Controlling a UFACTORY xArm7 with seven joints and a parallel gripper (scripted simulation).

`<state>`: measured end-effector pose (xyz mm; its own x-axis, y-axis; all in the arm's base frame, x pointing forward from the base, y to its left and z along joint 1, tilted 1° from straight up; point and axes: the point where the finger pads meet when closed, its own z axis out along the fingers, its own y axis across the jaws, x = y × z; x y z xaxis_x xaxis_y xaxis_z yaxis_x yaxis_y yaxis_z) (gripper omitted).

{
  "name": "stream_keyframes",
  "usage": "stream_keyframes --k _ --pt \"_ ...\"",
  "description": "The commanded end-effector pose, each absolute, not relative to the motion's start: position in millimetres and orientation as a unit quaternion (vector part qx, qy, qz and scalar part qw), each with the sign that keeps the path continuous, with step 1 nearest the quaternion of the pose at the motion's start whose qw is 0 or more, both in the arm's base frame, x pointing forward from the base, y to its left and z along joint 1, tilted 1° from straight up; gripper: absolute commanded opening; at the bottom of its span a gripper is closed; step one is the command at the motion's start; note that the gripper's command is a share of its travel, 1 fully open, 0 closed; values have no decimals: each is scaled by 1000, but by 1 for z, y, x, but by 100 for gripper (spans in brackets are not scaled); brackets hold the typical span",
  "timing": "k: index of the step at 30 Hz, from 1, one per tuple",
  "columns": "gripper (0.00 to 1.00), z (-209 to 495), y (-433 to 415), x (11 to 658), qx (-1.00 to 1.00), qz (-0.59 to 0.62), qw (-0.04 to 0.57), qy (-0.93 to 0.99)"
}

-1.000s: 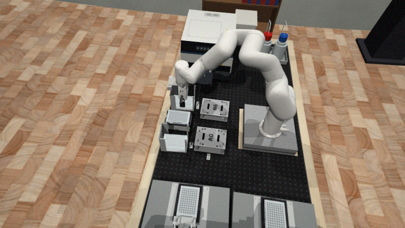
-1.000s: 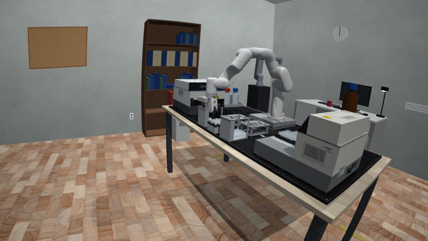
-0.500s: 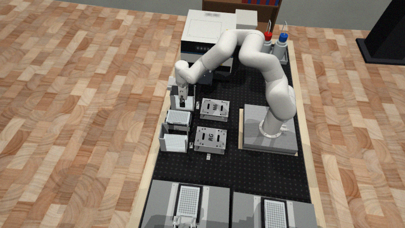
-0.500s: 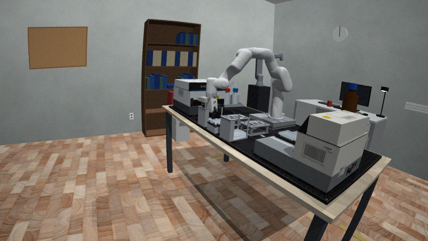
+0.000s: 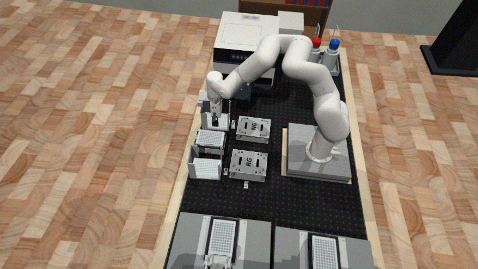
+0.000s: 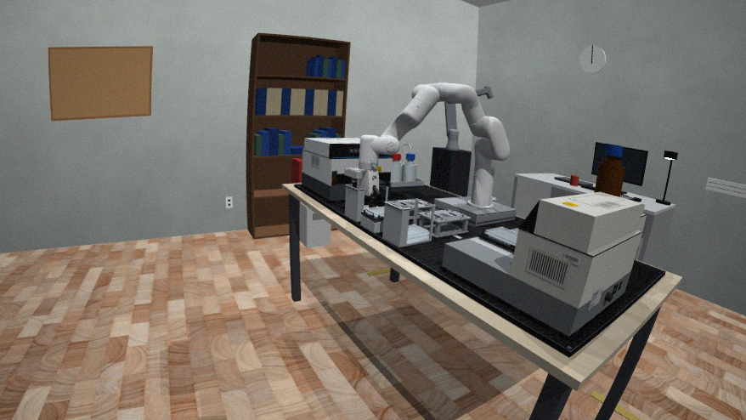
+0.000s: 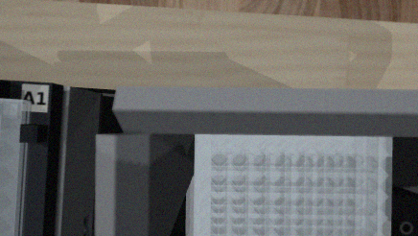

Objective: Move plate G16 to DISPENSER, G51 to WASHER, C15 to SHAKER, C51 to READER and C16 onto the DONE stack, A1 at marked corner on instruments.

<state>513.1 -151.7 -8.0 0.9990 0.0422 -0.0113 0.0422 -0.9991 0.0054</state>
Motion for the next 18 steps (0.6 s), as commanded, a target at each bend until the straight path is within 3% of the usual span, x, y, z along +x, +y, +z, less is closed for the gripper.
stream_keyframes --k 1,18 --pt "100 -3 -152 515 1000 -2 4 21" --pt "100 17 -152 516 1000 -2 4 21"
